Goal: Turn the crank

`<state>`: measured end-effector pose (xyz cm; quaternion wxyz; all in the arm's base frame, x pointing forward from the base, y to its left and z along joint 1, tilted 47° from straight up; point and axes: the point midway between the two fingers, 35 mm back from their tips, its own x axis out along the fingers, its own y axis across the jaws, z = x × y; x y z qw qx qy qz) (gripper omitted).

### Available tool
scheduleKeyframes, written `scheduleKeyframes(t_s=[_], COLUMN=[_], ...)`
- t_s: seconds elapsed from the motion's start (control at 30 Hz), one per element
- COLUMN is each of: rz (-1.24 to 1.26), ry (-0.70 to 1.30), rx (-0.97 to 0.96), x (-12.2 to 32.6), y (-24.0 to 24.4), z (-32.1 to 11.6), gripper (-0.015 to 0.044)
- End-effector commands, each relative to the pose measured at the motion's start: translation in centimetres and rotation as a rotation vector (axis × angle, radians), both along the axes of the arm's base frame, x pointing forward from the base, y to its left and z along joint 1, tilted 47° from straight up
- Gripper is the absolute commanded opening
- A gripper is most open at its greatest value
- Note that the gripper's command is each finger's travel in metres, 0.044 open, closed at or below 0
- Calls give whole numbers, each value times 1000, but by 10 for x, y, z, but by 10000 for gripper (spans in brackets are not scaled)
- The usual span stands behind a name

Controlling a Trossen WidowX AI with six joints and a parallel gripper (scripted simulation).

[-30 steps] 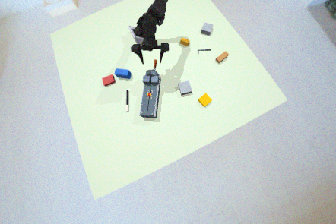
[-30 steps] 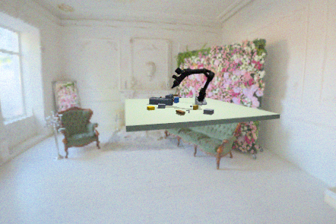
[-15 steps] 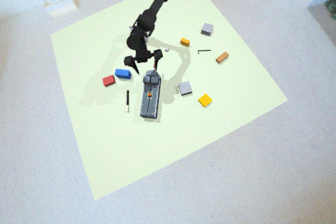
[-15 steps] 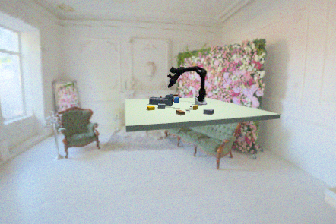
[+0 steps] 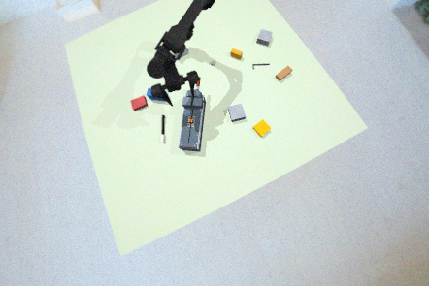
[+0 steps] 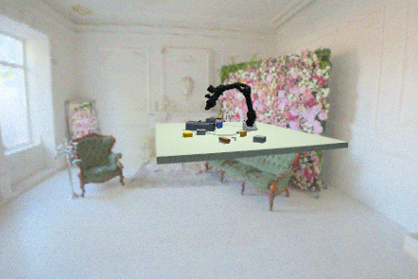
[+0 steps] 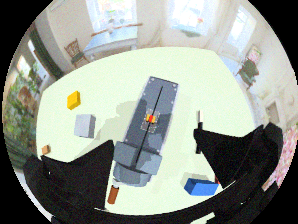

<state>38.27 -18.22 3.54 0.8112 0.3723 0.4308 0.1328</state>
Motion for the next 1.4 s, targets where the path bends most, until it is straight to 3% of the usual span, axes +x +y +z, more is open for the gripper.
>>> scheduleKeyframes(t_s=[0.0, 0.9, 1.37], rz=[5, 5, 5], ry=[3, 2, 2], rx=[13, 15, 15], x=[1, 0, 0], y=[16, 33, 33], z=[-17, -32, -32], gripper=[440, 440, 72])
